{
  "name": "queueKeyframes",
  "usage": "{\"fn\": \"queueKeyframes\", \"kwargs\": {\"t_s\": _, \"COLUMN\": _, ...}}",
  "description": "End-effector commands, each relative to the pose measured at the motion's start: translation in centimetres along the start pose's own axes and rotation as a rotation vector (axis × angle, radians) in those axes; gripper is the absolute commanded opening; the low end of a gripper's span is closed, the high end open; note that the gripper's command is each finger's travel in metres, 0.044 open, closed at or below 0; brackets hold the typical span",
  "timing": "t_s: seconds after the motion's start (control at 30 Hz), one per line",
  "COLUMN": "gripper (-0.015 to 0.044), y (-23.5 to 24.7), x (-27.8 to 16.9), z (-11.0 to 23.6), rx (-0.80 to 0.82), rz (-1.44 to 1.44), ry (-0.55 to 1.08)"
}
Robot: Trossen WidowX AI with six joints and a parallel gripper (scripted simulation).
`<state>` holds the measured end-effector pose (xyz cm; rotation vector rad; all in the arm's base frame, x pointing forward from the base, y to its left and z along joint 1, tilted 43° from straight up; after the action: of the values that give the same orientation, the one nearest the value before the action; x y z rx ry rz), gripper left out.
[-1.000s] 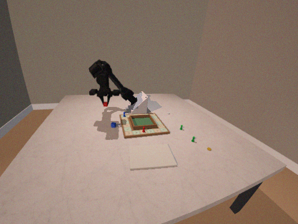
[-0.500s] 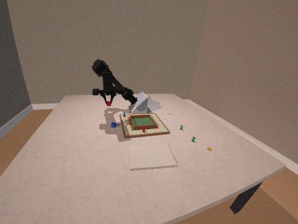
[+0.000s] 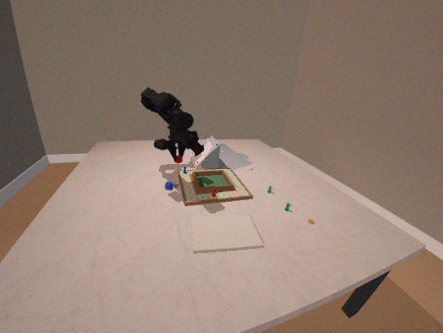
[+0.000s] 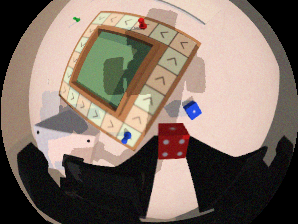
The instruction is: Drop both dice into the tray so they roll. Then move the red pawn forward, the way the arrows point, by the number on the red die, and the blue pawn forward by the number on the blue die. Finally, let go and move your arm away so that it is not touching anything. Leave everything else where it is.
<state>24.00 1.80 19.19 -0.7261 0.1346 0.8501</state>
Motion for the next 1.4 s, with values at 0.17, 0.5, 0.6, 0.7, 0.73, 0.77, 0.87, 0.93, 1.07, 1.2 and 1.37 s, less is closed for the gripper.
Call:
{"fn": "queueKeyframes", "kwargs": {"t_s": 0.17, "gripper": 0.0000, "y": 2.2, "x": 3.7, "z": -0.9, "rx": 0.013, "rz": 0.263, "ry": -0.005}}
{"fn": "queueKeyframes", "kwargs": {"t_s": 0.5, "gripper": 0.0000, "y": 5.1, "x": 7.6, "z": -1.8, "rx": 0.009, "rz": 0.598, "ry": 0.009}}
{"fn": "queueKeyframes", "kwargs": {"t_s": 0.6, "gripper": 0.0000, "y": 6.1, "x": 8.7, "z": -2.2, "rx": 0.008, "rz": 0.699, "ry": 0.014}}
{"fn": "queueKeyframes", "kwargs": {"t_s": 0.7, "gripper": 0.0000, "y": 7.1, "x": 9.7, "z": -2.5, "rx": 0.006, "rz": 0.799, "ry": 0.020}}
{"fn": "queueKeyframes", "kwargs": {"t_s": 0.73, "gripper": 0.0000, "y": 7.5, "x": 10.0, "z": -2.6, "rx": 0.006, "rz": 0.832, "ry": 0.023}}
{"fn": "queueKeyframes", "kwargs": {"t_s": 0.77, "gripper": 0.0000, "y": 7.8, "x": 10.3, "z": -2.8, "rx": 0.005, "rz": 0.866, "ry": 0.025}}
{"fn": "queueKeyframes", "kwargs": {"t_s": 0.87, "gripper": 0.0000, "y": 8.9, "x": 11.2, "z": -3.2, "rx": 0.004, "rz": 0.966, "ry": 0.033}}
{"fn": "queueKeyframes", "kwargs": {"t_s": 0.93, "gripper": 0.0000, "y": 9.6, "x": 11.7, "z": -3.4, "rx": 0.003, "rz": 1.025, "ry": 0.037}}
{"fn": "queueKeyframes", "kwargs": {"t_s": 1.07, "gripper": 0.0000, "y": 9.9, "x": 11.9, "z": -3.5, "rx": 0.003, "rz": 1.047, "ry": 0.039}}
{"fn": "queueKeyframes", "kwargs": {"t_s": 1.2, "gripper": 0.0000, "y": 9.9, "x": 11.7, "z": -3.7, "rx": 0.041, "rz": 1.046, "ry": 0.005}}
{"fn": "queueKeyframes", "kwargs": {"t_s": 1.37, "gripper": 0.0000, "y": 9.7, "x": 11.2, "z": -4.4, "rx": 0.157, "rz": 1.040, "ry": -0.125}}
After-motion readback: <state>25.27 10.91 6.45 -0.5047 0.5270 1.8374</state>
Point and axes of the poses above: the point midway between the two fingers, 35 mm back from their tips, its own z axis back along the fingers, its own y axis across the jaws, x = y × z, the point moved 3 cm from there along z, back along the fingers, and after that the axes turned 9 degrees about z, right-handed, at the moved point
